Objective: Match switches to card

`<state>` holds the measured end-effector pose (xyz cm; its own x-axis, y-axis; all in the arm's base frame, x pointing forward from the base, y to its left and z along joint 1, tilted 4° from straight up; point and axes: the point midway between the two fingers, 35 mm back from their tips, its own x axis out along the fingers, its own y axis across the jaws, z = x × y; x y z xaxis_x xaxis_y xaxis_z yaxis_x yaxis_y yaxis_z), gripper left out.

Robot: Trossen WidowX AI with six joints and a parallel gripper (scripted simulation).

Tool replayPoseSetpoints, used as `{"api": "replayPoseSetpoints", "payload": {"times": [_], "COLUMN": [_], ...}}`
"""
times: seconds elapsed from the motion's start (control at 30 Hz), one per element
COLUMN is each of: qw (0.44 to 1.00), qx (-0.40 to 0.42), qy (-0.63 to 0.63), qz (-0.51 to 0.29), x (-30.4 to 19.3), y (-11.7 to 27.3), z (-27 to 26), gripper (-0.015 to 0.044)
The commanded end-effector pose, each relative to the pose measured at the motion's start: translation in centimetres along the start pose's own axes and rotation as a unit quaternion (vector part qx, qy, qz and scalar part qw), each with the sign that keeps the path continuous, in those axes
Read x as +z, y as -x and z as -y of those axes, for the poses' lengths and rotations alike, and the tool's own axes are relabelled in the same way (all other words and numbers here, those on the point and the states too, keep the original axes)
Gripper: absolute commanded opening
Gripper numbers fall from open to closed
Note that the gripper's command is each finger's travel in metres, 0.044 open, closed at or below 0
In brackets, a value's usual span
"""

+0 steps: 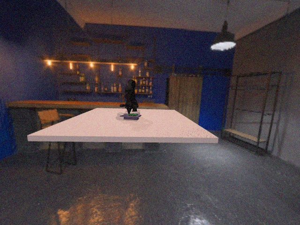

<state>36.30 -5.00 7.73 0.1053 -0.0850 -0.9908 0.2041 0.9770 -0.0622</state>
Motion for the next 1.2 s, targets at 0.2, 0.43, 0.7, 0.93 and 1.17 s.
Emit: {"api": "replayPoseSetpoints", "payload": {"times": [0.2, 0.43, 0.7, 0.93, 1.17], "qw": [1.0, 1.0, 1.0, 1.0, 1.0], "qx": [0.002, 0.002, 0.002, 0.002, 0.002], "qy": [0.001, 0.001, 0.001, 0.001, 0.001], "qz": [-0.001, -0.001, -0.001, -0.001, -0.001], "x": [0.0, 0.0, 0.0, 0.0, 0.01], "y": [-0.28, -0.38, -0.48, -0.58, -0.67], "z": [-0.06, -0.06, -0.06, -0.06, -0.06], "gripper": [0.0, 0.0, 0.0, 0.0, 0.0]}}
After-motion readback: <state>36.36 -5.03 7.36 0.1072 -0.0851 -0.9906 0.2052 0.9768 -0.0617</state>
